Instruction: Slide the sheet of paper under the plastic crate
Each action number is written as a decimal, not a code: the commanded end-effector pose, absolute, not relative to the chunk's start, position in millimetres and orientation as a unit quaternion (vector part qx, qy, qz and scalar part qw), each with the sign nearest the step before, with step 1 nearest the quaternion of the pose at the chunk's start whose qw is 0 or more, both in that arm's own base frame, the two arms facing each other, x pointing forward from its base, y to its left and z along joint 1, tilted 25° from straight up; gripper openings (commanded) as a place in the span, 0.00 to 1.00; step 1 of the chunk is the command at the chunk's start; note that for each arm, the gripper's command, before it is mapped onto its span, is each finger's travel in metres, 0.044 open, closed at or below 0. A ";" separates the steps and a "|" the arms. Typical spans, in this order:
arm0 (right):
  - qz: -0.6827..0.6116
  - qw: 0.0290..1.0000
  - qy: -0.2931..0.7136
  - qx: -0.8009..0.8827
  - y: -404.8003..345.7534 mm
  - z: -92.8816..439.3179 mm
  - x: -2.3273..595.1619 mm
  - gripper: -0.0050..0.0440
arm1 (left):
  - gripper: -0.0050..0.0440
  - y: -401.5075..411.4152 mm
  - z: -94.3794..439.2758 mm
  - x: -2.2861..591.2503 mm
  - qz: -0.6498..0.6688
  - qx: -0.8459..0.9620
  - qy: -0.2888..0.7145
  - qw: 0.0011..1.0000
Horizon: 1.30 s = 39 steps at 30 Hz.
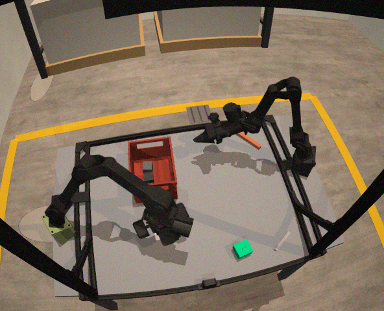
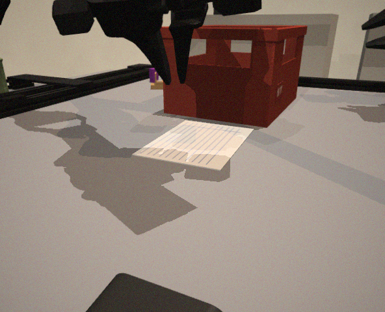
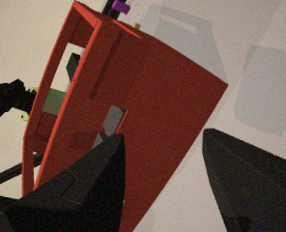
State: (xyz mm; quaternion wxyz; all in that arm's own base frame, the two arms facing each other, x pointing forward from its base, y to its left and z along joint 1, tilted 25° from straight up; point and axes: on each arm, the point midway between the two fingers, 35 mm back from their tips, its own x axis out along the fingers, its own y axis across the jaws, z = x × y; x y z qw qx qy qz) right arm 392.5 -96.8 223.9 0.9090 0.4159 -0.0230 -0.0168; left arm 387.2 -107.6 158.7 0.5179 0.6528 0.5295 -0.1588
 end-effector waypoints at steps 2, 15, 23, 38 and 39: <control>0.000 0.898 -0.031 0.438 -82.2 225.9 392.2 0.41 | 0.22 -102.8 156.9 391.6 -0.160 0.666 0.535 0.496; 0.066 0.859 -0.058 0.505 -38.0 243.5 390.7 0.41 | 0.22 -89.6 156.8 400.3 -0.165 0.699 0.543 0.435; 0.099 0.835 -0.067 0.537 -17.5 251.9 387.1 0.41 | 0.22 -83.3 156.8 404.3 -0.168 0.713 0.548 0.404; 0.110 0.815 -0.067 0.566 -13.5 250.0 409.4 0.41 | 0.22 -81.9 156.8 405.3 -0.169 0.716 0.548 0.397; 0.110 0.813 -0.067 0.568 -13.6 249.3 412.5 0.41 | 0.22 -81.9 156.8 405.3 -0.169 0.716 0.548 0.397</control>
